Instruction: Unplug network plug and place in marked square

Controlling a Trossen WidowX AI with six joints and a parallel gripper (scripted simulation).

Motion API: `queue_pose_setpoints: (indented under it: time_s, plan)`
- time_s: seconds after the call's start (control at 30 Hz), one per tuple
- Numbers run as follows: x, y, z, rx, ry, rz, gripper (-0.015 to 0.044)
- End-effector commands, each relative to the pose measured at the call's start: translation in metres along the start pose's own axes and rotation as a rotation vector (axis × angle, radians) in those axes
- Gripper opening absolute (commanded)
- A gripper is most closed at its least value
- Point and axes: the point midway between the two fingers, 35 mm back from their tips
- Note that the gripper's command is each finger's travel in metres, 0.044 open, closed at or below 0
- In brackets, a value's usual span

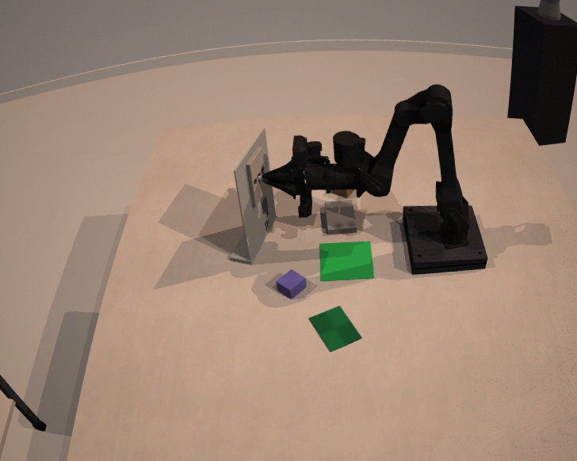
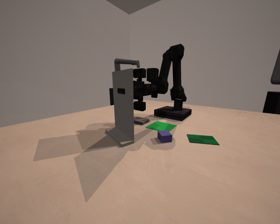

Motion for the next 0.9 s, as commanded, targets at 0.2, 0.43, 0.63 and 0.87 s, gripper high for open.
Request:
queue_pose_setpoints:
  time_s: [0.2, 0.43, 0.63, 0.87]
  plan:
    - [0.008, -0.001, 0.002, -0.004, 0.002, 0.001, 0.0]
    - [0.012, -0.001, 0.003, -0.004, 0.002, 0.001, 0.0]
    - [0.016, -0.001, 0.004, -0.004, 0.002, 0.002, 0.0]
    - [0.02, -0.001, 0.006, -0.004, 0.002, 0.002, 0.0]
Point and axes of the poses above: the point midway between the two fingers, 35 mm back from their tips, its own x axis back along the fingers, its own y axis across the jaws, z = x × y, and after that the axes turned 1 degree about -x, right-handed
